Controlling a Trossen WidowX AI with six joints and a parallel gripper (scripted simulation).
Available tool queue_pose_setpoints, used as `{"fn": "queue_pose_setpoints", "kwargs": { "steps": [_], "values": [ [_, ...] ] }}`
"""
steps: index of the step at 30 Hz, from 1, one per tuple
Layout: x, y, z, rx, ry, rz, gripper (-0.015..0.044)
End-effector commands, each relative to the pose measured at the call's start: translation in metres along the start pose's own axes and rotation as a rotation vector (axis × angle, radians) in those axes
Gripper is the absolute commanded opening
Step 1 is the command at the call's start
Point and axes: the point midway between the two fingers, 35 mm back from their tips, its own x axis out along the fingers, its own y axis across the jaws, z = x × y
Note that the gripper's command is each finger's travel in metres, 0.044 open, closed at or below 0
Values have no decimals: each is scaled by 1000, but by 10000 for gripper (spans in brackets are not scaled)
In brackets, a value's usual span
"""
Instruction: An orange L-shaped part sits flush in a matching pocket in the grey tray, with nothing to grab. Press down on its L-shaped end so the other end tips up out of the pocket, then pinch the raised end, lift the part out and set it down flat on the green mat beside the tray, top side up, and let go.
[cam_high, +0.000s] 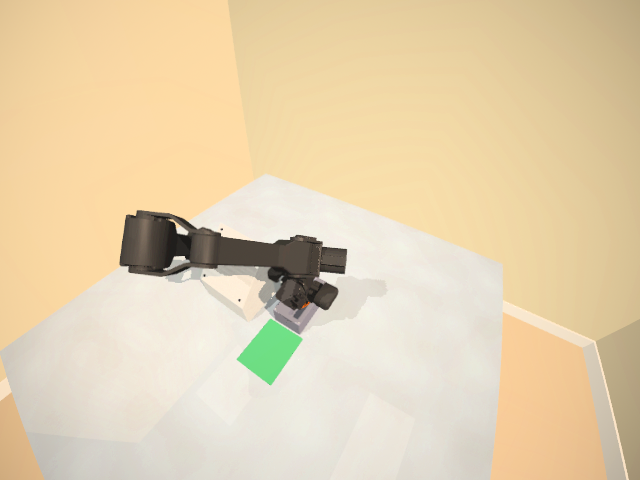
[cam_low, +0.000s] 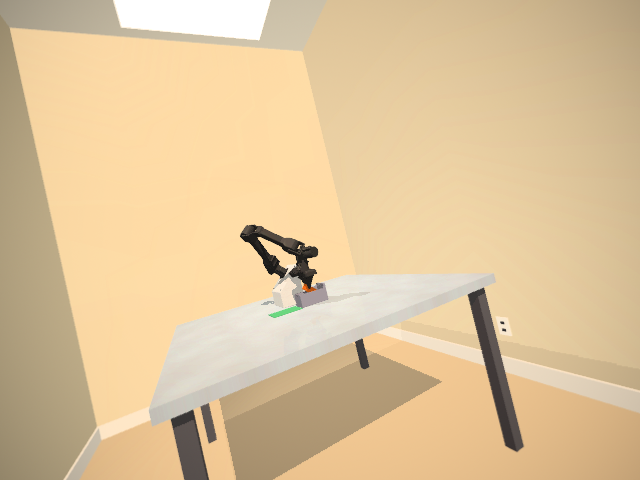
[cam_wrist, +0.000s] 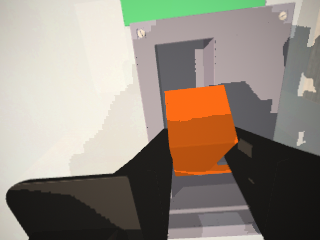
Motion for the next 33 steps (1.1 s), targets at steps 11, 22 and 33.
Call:
{"fn": "queue_pose_setpoints", "kwargs": {
  "steps": [11, 22, 33],
  "values": [
    [-22, 2, -1, 4, 6, 5, 0],
    [-40, 2, -1, 3, 6, 5, 0],
    [-57, 2, -1, 3, 7, 4, 0]
  ]
}}
